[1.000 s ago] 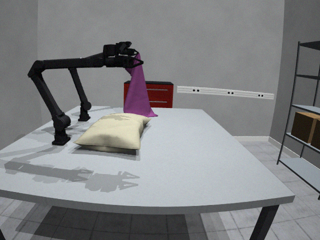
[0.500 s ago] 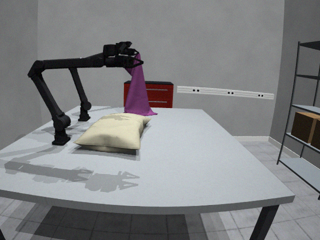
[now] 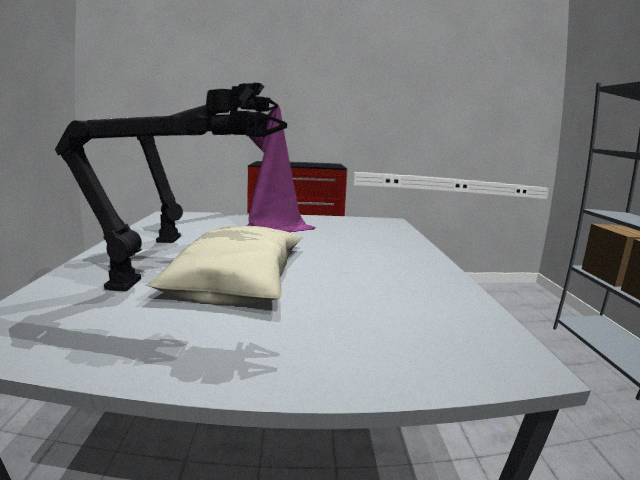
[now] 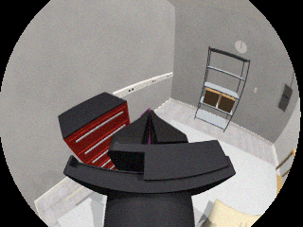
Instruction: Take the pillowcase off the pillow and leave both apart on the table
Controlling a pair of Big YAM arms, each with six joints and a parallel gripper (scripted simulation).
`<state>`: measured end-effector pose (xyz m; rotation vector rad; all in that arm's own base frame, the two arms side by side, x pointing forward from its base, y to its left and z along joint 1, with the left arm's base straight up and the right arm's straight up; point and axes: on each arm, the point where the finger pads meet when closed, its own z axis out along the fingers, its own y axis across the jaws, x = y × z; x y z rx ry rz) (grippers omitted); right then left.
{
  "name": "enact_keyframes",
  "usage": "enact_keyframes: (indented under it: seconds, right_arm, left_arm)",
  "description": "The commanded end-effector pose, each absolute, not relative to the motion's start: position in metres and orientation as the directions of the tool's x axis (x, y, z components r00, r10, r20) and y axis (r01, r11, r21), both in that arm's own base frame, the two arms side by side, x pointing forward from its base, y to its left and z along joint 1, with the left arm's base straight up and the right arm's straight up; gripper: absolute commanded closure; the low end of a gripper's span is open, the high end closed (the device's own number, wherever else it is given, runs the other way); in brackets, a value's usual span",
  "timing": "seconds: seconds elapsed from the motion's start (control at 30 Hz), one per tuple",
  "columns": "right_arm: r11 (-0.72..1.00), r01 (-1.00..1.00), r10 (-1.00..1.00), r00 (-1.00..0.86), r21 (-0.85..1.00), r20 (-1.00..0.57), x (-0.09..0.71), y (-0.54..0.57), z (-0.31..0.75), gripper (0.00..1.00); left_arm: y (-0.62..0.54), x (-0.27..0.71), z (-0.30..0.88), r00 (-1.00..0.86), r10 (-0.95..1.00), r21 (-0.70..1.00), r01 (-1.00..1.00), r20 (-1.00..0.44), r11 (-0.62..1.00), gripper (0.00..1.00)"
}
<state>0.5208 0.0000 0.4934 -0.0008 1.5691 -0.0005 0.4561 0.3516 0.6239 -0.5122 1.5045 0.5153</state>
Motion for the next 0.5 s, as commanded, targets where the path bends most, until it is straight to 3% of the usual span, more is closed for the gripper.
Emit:
enact_keyframes:
  seconds: [0.0,0.47]
  right_arm:
    - [1.0,0.007,-0.012,0.024,-0.012,-1.0,0.521,-0.004,0.509,0.4]
    - [1.0,0.007,-0.012,0.024,-0.012,-1.0,0.521,-0.004,0.509,0.4]
  left_arm:
    - [0.361,0.448,0.662,0.056,0.038,-0.006,-0.629,-0.998,0.778,0.98]
    - [0.385,0.445,0.674,0.063,0.05,-0.003,-0.652,-0.997,0.759,0.98]
